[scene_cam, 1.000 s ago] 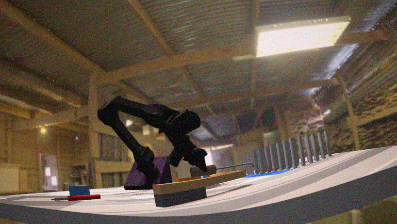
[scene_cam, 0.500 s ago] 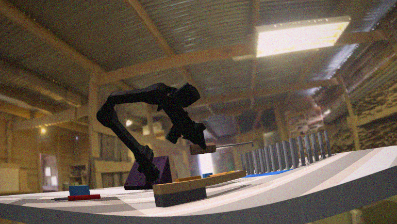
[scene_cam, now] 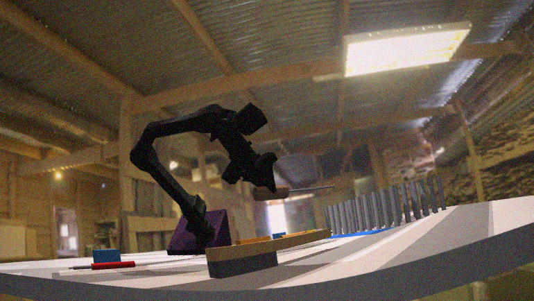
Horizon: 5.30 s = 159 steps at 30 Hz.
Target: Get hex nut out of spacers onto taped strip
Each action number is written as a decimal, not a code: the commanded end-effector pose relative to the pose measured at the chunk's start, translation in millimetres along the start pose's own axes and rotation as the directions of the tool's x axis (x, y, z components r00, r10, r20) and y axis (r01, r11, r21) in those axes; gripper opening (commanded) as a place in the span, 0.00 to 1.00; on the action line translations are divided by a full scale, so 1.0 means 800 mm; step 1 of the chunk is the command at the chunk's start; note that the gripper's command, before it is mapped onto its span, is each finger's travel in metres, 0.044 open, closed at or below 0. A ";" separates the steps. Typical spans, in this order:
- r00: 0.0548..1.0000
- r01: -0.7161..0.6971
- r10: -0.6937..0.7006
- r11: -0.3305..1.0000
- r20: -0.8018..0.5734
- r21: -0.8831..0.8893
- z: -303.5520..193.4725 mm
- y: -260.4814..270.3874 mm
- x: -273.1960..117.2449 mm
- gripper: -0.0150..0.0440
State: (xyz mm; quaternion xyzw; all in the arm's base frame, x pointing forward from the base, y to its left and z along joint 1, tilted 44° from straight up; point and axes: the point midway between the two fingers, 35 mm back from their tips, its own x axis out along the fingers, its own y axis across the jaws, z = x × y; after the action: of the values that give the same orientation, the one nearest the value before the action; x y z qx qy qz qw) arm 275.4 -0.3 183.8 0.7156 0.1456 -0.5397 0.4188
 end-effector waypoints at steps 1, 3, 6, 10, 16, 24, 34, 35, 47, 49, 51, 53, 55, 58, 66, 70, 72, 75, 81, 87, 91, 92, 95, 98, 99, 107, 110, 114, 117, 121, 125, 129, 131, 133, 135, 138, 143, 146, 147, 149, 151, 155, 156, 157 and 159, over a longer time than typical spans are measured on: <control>1.000 -0.021 0.022 0.995 0.010 -0.097 -0.001 0.004 -0.003 0.25; 0.999 -0.031 0.034 0.988 0.016 -0.149 -0.001 0.006 -0.004 0.25; 0.998 -0.044 0.051 0.973 0.026 -0.228 0.000 0.010 -0.006 0.25; 0.996 -0.058 0.075 0.942 0.039 -0.330 0.000 0.014 -0.009 0.25; 0.992 -0.069 0.109 0.878 0.058 -0.473 0.000 0.020 -0.012 0.25; 0.986 -0.066 0.148 0.781 0.082 -0.621 0.002 0.027 -0.017 0.25; 0.975 -0.042 0.192 0.644 0.109 -0.764 0.003 0.035 -0.023 0.25; 0.974 -0.038 0.197 0.628 0.112 -0.778 0.004 0.036 -0.023 0.25; 0.958 0.020 0.248 0.436 0.142 -0.900 0.005 0.045 -0.031 0.25; 0.955 0.032 0.256 0.405 0.146 -0.914 0.006 0.047 -0.032 0.25; 0.953 0.044 0.264 0.372 0.151 -0.927 0.006 0.048 -0.033 0.25; 0.950 0.056 0.272 0.340 0.156 -0.939 0.006 0.050 -0.034 0.25; 0.946 0.069 0.280 0.308 0.160 -0.949 0.006 0.051 -0.035 0.25; 0.942 0.090 0.292 0.258 0.167 -0.962 0.007 0.053 -0.037 0.25; 0.924 0.170 0.331 0.088 0.190 -0.982 0.008 0.060 -0.044 0.25; 0.914 0.216 0.352 -0.002 0.201 -0.976 0.009 0.063 -0.048 0.25; 0.909 0.241 0.362 -0.049 0.207 -0.969 0.009 0.065 -0.050 0.25; 0.900 0.279 0.378 -0.118 0.216 -0.953 0.010 0.068 -0.054 0.25; 0.882 0.355 0.410 -0.249 0.234 -0.901 0.011 0.073 -0.060 0.25; 0.862 0.429 0.441 -0.370 0.250 -0.824 0.012 0.079 -0.067 0.25; 0.849 0.473 0.460 -0.437 0.262 -0.765 0.013 0.082 -0.071 0.25; 0.846 0.480 0.463 -0.448 0.264 -0.754 0.013 0.083 -0.072 0.25; 0.839 0.502 0.472 -0.479 0.272 -0.720 0.014 0.084 -0.074 0.25; 0.831 0.523 0.480 -0.508 0.279 -0.684 0.016 0.086 -0.076 0.25; 0.829 0.530 0.483 -0.518 0.281 -0.672 0.016 0.087 -0.077 0.25; 0.802 0.590 0.504 -0.590 0.320 -0.552 0.025 0.093 -0.082 0.25; 0.783 0.622 0.509 -0.620 0.358 -0.478 0.036 0.097 -0.084 0.25; 0.752 0.654 0.516 -0.662 0.411 -0.366 0.052 0.104 -0.086 0.25; 0.726 0.667 0.520 -0.691 0.450 -0.280 0.064 0.108 -0.089 0.25; 0.691 0.668 0.524 -0.726 0.499 -0.162 0.080 0.113 -0.093 0.25; 0.653 0.650 0.526 -0.759 0.545 -0.046 0.095 0.118 -0.097 0.25; 0.613 0.613 0.528 -0.787 0.588 0.067 0.109 0.123 -0.103 0.25; 0.595 0.591 0.528 -0.799 0.606 0.116 0.116 0.125 -0.105 0.25; 0.576 0.565 0.528 -0.809 0.624 0.163 0.122 0.127 -0.107 0.25; 0.557 0.535 0.528 -0.819 0.641 0.209 0.129 0.129 -0.110 0.25; 0.528 0.485 0.527 -0.831 0.666 0.273 0.138 0.131 -0.114 0.25; 0.474 0.376 0.526 -0.846 0.706 0.378 0.154 0.136 -0.122 0.25; 0.440 0.300 0.526 -0.850 0.728 0.433 0.163 0.138 -0.127 0.25; 0.428 0.273 0.526 -0.851 0.735 0.449 0.166 0.139 -0.129 0.25; 0.405 0.217 0.525 -0.850 0.748 0.479 0.172 0.141 -0.133 0.25; 0.382 0.159 0.525 -0.848 0.761 0.505 0.178 0.142 -0.136 0.25; 0.365 0.115 0.525 -0.845 0.769 0.522 0.182 0.143 -0.139 0.25; 0.365 0.115 0.525 -0.845 0.769 0.522 0.182 0.143 -0.139 0.25; 0.365 0.115 0.525 -0.845 0.769 0.522 0.182 0.143 -0.139 0.25; 0.365 0.115 0.524 -0.845 0.769 0.522 0.182 0.143 -0.139 0.25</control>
State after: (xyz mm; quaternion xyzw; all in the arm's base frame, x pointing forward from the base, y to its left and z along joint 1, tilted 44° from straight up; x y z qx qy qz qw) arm 215.2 -152.1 322.6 0.6569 -0.6975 0.1433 -0.2477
